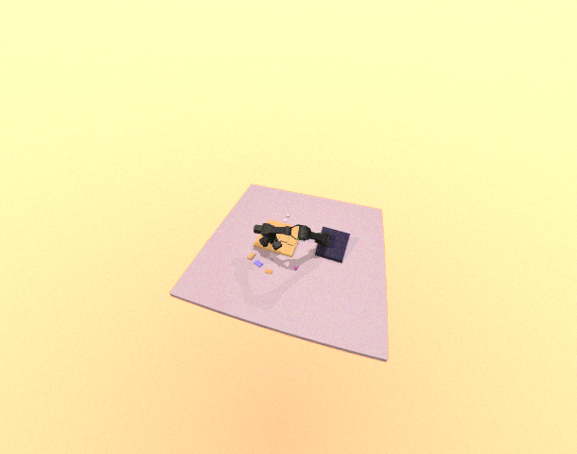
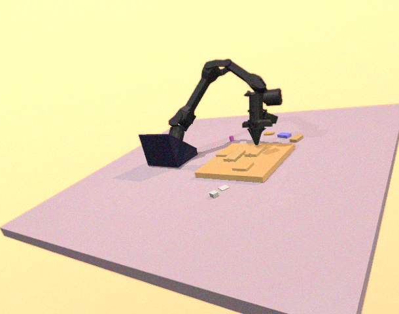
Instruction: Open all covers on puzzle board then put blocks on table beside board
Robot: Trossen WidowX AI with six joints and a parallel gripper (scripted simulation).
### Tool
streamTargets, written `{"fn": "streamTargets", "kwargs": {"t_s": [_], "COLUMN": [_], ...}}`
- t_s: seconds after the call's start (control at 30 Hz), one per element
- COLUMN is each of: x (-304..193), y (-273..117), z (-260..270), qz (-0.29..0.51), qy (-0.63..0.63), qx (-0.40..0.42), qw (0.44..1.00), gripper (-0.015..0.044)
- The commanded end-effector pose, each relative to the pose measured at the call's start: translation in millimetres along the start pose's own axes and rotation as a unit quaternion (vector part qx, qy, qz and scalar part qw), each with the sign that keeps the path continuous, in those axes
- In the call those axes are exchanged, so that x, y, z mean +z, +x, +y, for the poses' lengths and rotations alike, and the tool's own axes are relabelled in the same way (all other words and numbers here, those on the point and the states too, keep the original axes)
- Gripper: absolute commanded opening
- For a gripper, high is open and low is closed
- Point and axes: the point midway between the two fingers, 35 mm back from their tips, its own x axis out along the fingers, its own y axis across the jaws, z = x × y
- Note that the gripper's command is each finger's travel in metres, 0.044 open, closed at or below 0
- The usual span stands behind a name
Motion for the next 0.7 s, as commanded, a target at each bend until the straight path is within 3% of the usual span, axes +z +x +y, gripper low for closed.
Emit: {"fn": "streamTargets", "kwargs": {"t_s": [0.0,0.67], "x": [-15,-114], "y": [3,16], "z": [-17,-89], "qz": [-0.002,-0.04], "qy": [0.049,0.311], "qx": [0.017,0.11], "qw": [0.999,0.943], "gripper": [0.0,0.0]}}
